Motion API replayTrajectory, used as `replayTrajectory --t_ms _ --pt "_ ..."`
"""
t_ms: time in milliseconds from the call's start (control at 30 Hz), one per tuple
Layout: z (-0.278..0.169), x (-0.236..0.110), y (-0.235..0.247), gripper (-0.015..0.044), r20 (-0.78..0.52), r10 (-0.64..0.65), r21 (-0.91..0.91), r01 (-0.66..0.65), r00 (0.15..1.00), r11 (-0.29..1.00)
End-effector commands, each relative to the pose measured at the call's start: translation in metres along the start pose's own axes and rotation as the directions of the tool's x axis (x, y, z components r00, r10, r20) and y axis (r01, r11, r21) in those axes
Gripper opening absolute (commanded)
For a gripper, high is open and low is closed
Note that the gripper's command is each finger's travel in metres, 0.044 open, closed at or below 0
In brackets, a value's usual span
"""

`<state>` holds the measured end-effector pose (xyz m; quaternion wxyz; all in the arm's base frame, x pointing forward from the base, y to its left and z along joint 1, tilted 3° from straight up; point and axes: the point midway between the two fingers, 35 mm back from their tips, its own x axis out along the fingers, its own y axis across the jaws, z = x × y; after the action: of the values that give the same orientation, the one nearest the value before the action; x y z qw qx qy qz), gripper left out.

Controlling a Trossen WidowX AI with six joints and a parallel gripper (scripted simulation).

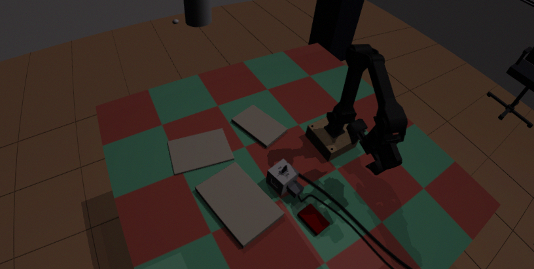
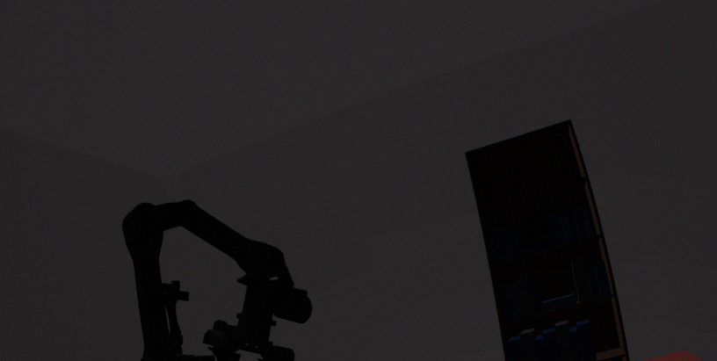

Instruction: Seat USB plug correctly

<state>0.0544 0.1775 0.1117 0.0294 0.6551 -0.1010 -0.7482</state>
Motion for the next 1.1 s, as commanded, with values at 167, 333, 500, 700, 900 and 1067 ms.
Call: replayTrajectory --t_ms 167,333,500,700,900,1067 --pt "-0.088 -0.017 -0.002 0.044 -0.021 -0.119 0.999 0.025 0.993 0.033" --pt "-0.115 -0.022 0.003 0.044 -0.038 -0.153 0.918 -0.026 0.987 -0.397" --pt "-0.14 -0.025 0.012 0.044 -0.058 -0.18 0.669 -0.096 0.982 -0.737" --pt "-0.168 -0.029 0.025 0.044 -0.085 -0.205 0.231 -0.181 0.975 -0.956" --pt "-0.195 -0.032 0.043 0.044 -0.116 -0.223 -0.271 -0.247 0.968 -0.93" --pt "-0.216 -0.033 0.059 0.044 -0.144 -0.233 -0.64 -0.27 0.962 -0.72"
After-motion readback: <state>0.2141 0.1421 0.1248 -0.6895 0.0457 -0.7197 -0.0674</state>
